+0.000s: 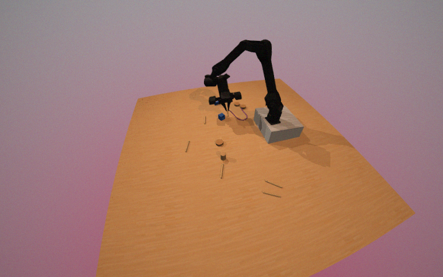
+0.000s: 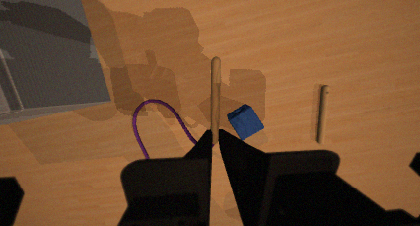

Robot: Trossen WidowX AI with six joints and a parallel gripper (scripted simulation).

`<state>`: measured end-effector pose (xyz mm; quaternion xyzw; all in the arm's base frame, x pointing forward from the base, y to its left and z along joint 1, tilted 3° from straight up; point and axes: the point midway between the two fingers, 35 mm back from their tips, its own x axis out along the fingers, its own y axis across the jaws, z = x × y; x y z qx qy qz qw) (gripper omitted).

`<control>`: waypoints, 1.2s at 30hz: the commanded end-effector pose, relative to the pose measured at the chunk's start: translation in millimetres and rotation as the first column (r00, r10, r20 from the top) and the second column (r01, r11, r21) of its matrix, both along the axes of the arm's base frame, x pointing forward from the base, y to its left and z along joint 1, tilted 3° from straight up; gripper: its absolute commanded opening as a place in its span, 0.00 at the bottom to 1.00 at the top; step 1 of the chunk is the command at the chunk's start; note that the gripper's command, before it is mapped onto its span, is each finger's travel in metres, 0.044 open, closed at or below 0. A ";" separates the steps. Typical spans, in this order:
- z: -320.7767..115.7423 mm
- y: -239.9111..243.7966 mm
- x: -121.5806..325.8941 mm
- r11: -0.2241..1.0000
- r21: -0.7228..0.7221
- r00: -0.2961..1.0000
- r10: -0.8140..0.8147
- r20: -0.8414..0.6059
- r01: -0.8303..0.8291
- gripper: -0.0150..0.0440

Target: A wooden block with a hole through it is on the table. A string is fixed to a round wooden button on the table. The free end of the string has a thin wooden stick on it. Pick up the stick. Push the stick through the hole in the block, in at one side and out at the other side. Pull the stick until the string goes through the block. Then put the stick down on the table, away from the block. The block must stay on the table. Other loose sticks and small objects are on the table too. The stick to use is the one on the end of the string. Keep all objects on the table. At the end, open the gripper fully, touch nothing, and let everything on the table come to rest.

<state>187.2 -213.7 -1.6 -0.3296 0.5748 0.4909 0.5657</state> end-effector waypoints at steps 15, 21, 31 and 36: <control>2.6 -15.9 -18.7 0.968 0.071 0.969 0.237 0.067 -0.241 0.25; 3.1 -20.1 -25.8 0.944 0.091 0.946 0.309 0.094 -0.317 0.25; 3.9 -26.5 -37.7 0.890 0.117 0.894 0.424 0.145 -0.441 0.25; 4.3 -29.5 -43.8 0.857 0.126 0.861 0.477 0.174 -0.500 0.25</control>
